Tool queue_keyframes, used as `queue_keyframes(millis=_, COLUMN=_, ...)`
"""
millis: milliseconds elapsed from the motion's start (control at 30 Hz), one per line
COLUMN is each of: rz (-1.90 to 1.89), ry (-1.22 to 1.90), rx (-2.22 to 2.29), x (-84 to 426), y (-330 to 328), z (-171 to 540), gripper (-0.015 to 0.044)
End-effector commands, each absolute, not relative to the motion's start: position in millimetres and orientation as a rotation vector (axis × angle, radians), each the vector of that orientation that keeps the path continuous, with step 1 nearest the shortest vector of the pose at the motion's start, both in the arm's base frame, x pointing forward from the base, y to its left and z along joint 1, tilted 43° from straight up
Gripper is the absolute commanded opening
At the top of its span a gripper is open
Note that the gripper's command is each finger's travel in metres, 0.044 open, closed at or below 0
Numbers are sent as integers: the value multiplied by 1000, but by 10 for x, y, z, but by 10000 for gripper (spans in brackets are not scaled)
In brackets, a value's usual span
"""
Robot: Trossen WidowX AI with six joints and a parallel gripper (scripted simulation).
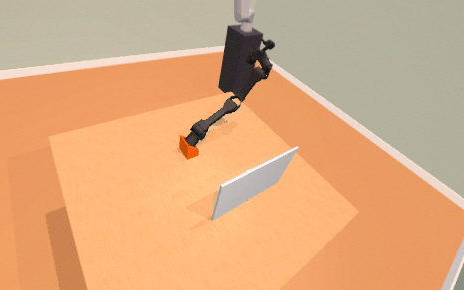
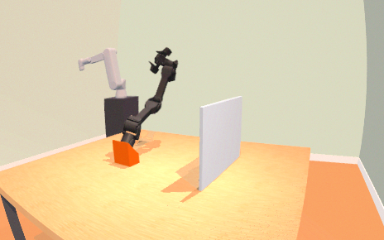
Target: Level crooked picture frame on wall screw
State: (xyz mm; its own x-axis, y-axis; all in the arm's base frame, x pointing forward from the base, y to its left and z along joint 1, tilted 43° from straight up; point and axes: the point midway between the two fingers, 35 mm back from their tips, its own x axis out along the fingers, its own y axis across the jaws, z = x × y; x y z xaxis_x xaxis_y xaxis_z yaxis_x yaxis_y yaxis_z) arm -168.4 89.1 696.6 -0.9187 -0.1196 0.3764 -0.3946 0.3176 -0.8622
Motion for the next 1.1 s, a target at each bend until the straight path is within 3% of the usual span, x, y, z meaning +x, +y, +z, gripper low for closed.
queue_keyframes(millis=0, rz=1630, ry=-2343, rx=474, x=-1683, y=882, z=6969, gripper=374)
queue_keyframes(millis=167, rz=1391, ry=-2353, rx=650, x=-1609, y=605, z=7016, gripper=260)
queue_keyframes(millis=600, rz=755, ry=-2106, rx=1190, x=-960, y=-316, z=6735, gripper=260)
queue_keyframes(millis=1067, rz=277, ry=-1491, rx=1647, x=260, y=-930, z=5614, gripper=260)
